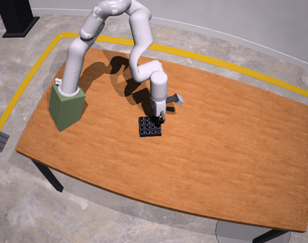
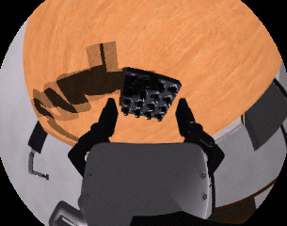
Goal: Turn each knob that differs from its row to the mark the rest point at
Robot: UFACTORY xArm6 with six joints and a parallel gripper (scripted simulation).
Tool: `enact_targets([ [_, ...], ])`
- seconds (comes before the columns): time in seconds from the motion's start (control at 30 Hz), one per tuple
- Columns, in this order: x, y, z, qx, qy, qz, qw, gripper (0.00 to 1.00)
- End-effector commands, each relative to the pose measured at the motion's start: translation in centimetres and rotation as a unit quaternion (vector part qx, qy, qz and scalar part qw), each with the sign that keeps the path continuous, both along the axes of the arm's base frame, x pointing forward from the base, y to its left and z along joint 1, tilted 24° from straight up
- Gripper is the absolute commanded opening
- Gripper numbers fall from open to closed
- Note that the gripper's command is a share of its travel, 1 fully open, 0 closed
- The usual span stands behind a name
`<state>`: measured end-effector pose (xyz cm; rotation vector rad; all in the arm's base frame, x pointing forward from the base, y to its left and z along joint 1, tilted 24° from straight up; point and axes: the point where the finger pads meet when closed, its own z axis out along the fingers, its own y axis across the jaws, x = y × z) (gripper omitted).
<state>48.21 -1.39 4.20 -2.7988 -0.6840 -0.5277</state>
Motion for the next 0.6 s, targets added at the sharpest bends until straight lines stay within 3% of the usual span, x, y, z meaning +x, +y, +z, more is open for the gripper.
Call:
enact_targets([
  [0.0, -0.6, -0.8, 2.5, 0.000, -0.002, 0.000, 1.000, 1.00],
  [0.13, -1.0, -1.1, 3.7, -0.001, -0.002, 0.000, 1.000, 1.00],
  [0.4, -2.5, -2.6, 8.4, -0.001, -0.002, 0.000, 1.000, 1.00],
  [0.57, -2.9, -3.0, 9.7, -0.001, -0.002, 0.000, 1.000, 1.00],
])
